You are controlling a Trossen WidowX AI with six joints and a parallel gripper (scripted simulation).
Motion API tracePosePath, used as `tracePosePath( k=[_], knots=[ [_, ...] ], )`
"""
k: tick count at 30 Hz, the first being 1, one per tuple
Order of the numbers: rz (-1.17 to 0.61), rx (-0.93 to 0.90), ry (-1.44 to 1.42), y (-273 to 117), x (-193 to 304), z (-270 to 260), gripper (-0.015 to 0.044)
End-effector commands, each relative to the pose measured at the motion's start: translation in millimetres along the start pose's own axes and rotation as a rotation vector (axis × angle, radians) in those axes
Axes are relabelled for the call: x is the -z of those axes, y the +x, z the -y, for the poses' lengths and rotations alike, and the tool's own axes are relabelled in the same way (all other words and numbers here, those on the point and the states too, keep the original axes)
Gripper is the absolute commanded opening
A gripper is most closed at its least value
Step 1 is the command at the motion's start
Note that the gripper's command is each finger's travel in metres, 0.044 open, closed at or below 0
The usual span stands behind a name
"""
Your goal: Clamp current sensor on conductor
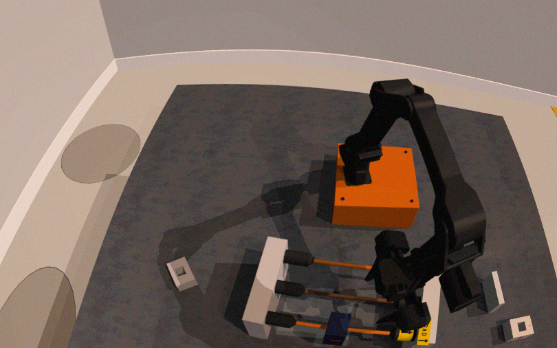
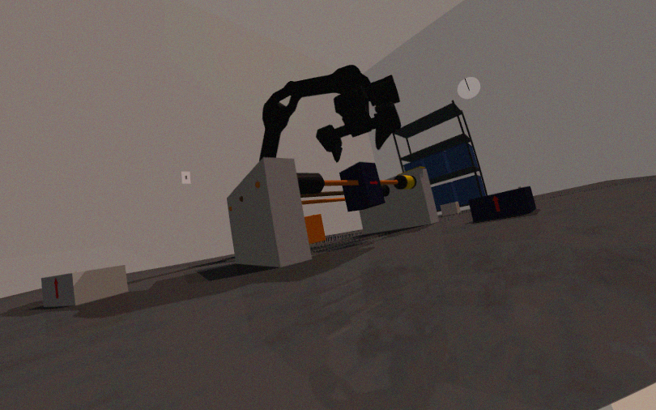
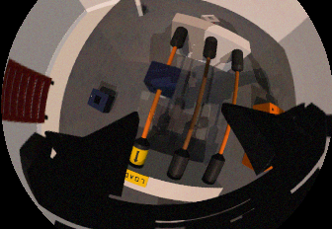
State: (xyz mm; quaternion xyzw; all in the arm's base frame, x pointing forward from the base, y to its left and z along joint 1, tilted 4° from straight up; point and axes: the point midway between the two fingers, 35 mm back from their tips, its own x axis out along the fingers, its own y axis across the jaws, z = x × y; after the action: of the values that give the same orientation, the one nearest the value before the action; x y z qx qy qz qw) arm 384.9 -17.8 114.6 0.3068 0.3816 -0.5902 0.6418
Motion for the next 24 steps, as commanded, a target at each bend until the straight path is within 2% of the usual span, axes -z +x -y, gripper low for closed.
tracePosePath(
  k=[1,4,6,24],
  knots=[
    [0.244,-0.102,-0.158,-23.7,22.4,13.5,0.044],
    [0.431,-0.192,-0.272,-41.0,41.1,25.4,0.044],
    [0.474,-0.215,-0.297,-45.2,45.2,28.4,0.044],
    [0.46,-0.201,-0.299,-41.5,47.6,27.5,0.044]
  ],
)
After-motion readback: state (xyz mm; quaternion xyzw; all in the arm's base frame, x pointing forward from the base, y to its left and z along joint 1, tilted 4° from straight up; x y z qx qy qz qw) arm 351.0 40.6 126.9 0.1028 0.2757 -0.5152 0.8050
